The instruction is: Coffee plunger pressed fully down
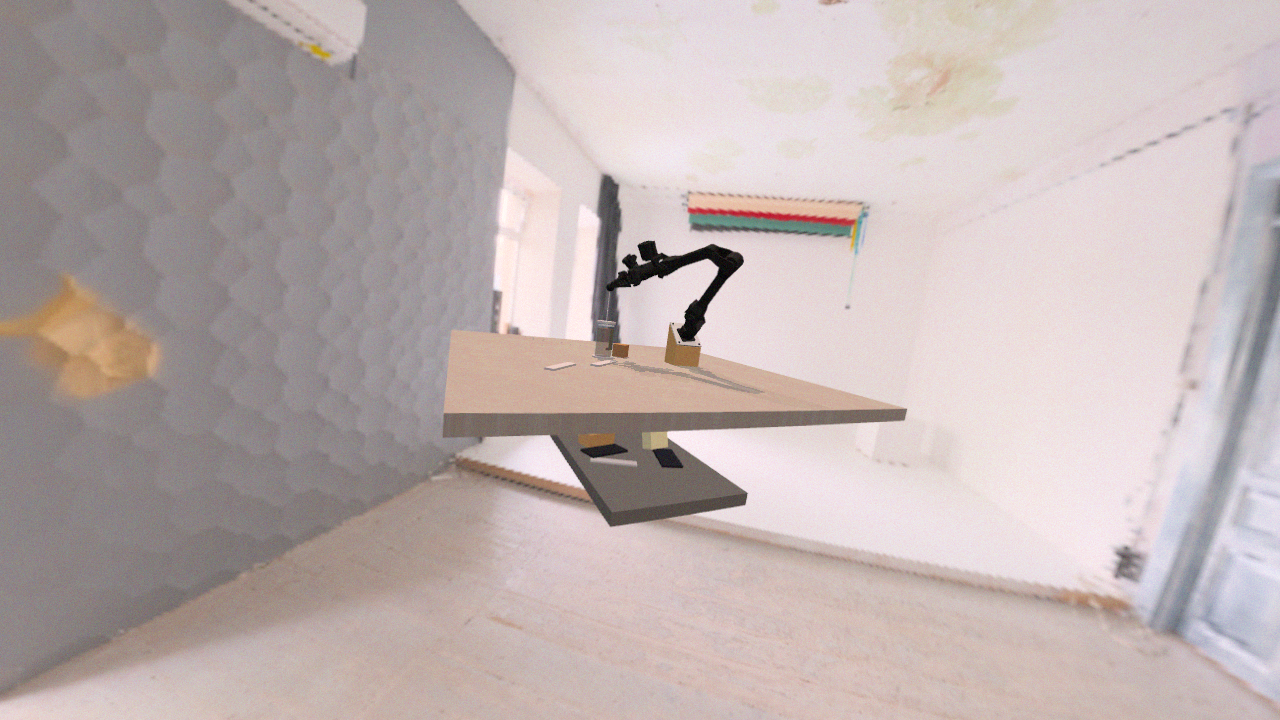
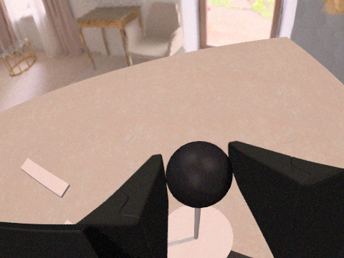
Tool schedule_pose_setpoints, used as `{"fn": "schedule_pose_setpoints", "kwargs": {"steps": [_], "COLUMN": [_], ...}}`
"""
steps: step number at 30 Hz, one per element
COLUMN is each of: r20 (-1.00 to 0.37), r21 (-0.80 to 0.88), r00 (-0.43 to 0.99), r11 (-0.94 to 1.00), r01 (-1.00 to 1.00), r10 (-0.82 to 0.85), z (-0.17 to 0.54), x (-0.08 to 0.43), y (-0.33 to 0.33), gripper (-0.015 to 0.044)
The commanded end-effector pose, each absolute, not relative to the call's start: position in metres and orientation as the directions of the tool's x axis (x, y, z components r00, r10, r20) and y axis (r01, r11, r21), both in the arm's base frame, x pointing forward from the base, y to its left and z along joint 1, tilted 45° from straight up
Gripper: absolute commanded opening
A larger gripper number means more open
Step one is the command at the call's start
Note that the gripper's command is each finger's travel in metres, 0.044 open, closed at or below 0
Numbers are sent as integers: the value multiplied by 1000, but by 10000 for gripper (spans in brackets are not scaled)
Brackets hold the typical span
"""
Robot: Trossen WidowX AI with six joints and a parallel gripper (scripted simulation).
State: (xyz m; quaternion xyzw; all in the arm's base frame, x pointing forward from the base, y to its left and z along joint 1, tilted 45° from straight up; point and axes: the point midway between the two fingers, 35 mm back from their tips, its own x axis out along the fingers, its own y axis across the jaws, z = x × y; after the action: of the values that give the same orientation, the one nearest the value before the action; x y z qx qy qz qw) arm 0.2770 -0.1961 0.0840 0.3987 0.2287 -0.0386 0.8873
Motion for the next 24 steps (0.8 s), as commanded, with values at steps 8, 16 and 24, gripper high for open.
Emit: {"fn": "schedule_pose_setpoints", "kwargs": {"steps": [8, 16, 24], "r20": [-451, -453, -454], "r21": [692, 691, 690], "r00": [884, 883, 883], "r11": [674, 674, 674], "r01": [260, 261, 261], "r10": [122, 122, 122], "z": [64, 53, 43], "x": [281, 285, 288], "y": [-183, -176, -168], "gripper": [122, 122, 122]}}
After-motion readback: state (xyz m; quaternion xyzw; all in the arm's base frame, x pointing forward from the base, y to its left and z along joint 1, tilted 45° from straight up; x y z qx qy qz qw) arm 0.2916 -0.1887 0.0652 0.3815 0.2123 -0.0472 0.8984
